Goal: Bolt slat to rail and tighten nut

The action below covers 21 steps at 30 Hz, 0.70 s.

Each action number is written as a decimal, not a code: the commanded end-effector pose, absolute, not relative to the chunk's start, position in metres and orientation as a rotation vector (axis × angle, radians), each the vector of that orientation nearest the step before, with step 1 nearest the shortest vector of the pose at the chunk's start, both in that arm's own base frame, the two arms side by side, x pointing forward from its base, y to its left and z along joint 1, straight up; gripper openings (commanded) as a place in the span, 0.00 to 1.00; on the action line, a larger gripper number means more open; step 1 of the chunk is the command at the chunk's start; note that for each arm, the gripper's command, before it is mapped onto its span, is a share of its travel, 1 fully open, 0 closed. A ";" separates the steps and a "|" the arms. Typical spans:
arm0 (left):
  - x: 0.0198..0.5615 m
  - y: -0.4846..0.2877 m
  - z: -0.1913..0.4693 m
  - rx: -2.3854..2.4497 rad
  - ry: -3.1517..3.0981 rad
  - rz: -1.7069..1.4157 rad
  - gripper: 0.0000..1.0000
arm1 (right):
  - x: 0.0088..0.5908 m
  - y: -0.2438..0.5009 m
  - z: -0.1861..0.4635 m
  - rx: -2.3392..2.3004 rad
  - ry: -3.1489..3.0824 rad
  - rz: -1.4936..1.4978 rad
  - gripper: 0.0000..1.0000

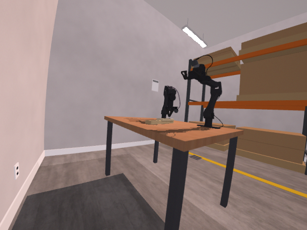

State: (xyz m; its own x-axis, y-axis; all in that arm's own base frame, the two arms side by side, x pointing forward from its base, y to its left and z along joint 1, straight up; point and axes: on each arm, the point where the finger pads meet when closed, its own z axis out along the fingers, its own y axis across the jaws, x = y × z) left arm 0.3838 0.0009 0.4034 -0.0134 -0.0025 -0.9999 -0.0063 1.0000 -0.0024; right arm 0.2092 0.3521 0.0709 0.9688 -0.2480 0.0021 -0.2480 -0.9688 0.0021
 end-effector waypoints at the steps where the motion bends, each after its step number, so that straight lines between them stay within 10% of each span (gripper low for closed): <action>1: 0.381 0.001 0.412 0.000 1.558 0.000 1.00 | 0.213 0.351 0.087 3.131 -0.395 -0.003 0.12; 21: 0.381 0.001 0.412 0.000 1.558 0.000 1.00 | 0.226 0.340 0.103 3.138 -0.394 0.004 0.12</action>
State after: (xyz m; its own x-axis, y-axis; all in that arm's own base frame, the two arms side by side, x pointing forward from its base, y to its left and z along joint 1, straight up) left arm 0.3838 0.0009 0.4034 -0.0134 -0.0025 -0.9999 -0.0063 1.0000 -0.0024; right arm 0.2212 0.3394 0.0783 0.9684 -0.2493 -0.0044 -0.2491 -0.9682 0.0210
